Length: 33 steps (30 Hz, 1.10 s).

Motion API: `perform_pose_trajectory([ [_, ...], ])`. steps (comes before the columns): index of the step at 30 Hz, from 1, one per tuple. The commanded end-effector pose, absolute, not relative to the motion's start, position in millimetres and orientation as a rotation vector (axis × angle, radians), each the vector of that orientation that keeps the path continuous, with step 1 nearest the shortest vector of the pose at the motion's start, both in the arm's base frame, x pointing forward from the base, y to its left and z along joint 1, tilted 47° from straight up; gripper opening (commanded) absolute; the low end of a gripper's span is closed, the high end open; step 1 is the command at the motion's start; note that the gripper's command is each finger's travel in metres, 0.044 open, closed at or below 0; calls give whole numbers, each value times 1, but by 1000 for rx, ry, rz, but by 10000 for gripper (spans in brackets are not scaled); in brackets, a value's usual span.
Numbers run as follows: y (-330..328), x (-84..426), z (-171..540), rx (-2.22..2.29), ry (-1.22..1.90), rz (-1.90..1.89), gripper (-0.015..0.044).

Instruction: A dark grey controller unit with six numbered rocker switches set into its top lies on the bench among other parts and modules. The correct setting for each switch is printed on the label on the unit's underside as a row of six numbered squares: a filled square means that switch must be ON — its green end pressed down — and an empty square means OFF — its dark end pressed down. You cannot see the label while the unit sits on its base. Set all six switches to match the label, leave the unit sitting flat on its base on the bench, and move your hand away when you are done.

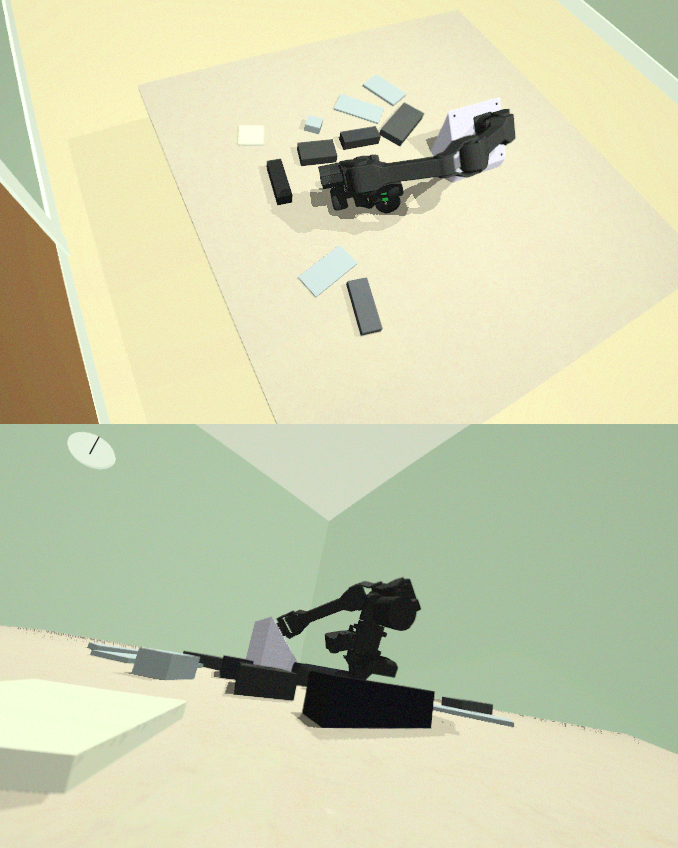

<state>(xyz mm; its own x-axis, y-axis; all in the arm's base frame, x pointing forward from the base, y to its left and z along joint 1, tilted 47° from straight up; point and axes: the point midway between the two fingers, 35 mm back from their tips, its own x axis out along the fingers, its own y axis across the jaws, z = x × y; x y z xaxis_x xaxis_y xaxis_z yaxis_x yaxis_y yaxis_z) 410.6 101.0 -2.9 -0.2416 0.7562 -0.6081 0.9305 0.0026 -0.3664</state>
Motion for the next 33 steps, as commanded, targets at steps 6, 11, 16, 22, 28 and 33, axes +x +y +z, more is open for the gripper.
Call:
perform_pose_trajectory([
  [6,102,406,-2,1772,2044,-1078,0],
  [11,103,404,-2,1772,2044,-1078,0],
  [16,103,402,-2,1772,2044,-1078,0],
  [22,104,399,-1,1772,2044,-1078,0],
  [28,105,393,0,1772,2044,-1079,0],
  [33,107,387,2,1772,2045,-1079,0],
])
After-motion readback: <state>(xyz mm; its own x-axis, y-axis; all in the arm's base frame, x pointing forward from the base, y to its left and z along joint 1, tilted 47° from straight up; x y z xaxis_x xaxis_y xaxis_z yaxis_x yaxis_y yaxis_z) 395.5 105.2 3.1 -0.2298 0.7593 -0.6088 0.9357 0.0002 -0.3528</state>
